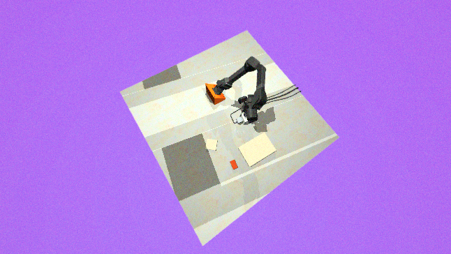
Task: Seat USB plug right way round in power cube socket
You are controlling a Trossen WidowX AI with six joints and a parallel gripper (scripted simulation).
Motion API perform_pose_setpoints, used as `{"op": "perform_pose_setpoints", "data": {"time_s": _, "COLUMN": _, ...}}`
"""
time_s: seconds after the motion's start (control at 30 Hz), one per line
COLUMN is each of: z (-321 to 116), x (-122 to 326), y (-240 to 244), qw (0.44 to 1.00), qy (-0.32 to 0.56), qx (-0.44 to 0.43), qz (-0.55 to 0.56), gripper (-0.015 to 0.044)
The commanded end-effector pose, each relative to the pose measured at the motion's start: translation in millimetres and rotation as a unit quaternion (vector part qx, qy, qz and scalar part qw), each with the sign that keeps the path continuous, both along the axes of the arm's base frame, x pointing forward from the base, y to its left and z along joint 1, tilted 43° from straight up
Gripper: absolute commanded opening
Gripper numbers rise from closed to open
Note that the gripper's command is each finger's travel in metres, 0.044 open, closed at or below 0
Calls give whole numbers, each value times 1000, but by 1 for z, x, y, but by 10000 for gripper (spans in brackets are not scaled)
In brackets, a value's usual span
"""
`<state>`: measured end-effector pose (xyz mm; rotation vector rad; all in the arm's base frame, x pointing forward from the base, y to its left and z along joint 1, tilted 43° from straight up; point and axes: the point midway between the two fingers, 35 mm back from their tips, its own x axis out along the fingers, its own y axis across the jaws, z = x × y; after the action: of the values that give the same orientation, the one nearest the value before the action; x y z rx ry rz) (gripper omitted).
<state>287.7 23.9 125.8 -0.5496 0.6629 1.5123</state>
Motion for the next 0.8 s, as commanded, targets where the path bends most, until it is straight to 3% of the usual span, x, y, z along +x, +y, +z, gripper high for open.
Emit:
{"op": "perform_pose_setpoints", "data": {"time_s": 0.0, "z": 0, "x": 1, "y": 1, "qw": 1000, "qy": -3, "qx": 4, "qz": 1, "gripper": 0}}
{"op": "perform_pose_setpoints", "data": {"time_s": 0.77, "z": -1, "x": 3, "y": 4, "qw": 1000, "qy": -4, "qx": 18, "qz": 0, "gripper": 0}}
